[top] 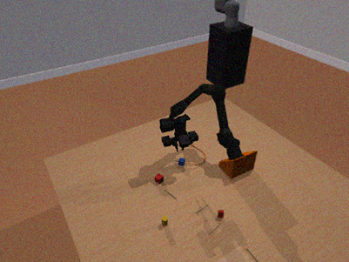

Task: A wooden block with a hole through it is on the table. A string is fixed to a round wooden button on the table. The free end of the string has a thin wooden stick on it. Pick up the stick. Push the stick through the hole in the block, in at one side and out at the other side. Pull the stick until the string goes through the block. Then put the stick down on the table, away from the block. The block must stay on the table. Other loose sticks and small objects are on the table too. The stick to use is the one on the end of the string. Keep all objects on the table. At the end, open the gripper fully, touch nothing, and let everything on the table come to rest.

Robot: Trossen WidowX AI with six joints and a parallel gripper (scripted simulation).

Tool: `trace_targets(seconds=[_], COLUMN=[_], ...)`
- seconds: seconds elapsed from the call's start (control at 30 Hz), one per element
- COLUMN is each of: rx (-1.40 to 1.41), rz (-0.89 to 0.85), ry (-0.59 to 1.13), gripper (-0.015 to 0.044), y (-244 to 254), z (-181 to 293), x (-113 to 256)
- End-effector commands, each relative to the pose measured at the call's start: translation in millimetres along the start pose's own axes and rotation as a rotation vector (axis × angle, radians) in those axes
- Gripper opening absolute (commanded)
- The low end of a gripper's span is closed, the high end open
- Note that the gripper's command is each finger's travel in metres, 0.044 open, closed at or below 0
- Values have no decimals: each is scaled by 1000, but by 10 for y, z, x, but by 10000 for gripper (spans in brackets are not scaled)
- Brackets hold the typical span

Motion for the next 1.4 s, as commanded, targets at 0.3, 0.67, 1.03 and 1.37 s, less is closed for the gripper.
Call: trace_targets(seconds=[0.3,0.67,1.03,1.37], rx=[975,975,974,974], rz=[-21,-21,-21,-21], ry=[4,3,1,1], gripper=[120,120,120,120], y=[-172,-172,-186,-193], z=[66,66,56,52], x=[-65,-68,-217,-380])
Point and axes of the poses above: the point midway between the two fingers, 35 mm back from their tips, its own x axis back along the fingers, its own y axis across the jaws, z = x × y, the point moved 4 cm from there along x, back along the fingers, and after that the axes turned 13 degrees about -x, right-handed, at the moved point
